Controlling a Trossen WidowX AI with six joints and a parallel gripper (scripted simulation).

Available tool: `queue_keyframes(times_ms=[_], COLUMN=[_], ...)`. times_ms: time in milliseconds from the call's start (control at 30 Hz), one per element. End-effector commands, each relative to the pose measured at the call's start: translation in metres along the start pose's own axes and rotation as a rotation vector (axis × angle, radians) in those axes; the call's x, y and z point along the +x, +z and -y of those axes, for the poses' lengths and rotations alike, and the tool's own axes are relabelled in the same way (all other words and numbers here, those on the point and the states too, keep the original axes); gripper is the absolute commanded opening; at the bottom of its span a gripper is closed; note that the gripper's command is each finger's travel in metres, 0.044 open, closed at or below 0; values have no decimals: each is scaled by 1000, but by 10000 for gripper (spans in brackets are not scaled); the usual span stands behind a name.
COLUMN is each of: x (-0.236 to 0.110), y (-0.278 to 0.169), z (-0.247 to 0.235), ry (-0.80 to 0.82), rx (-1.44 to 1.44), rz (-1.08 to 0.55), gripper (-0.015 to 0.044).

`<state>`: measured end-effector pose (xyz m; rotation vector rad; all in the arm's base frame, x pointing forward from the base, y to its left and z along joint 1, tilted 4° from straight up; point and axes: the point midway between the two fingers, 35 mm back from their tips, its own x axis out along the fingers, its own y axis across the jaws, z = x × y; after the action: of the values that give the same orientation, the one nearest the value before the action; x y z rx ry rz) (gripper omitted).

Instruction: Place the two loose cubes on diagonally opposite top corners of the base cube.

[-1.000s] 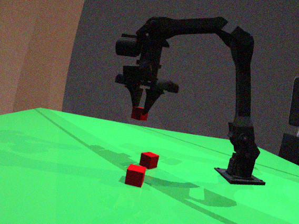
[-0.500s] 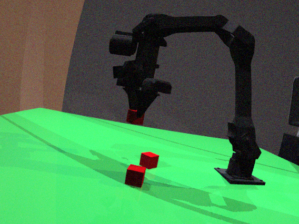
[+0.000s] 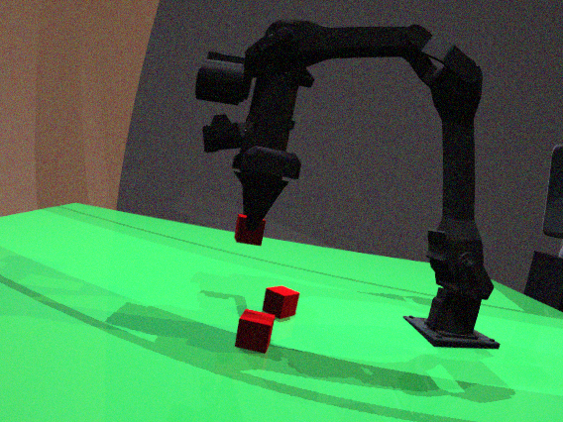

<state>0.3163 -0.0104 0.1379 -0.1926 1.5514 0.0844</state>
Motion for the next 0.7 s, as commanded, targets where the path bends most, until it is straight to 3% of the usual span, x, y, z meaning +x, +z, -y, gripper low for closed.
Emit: queue_keyframes(times_ms=[0, 667], x=[4, 16], y=[1, 5], z=[-12, -64], ry=[4, 6], rx=[108, 638], rz=[-7, -9], gripper=[105, 105])
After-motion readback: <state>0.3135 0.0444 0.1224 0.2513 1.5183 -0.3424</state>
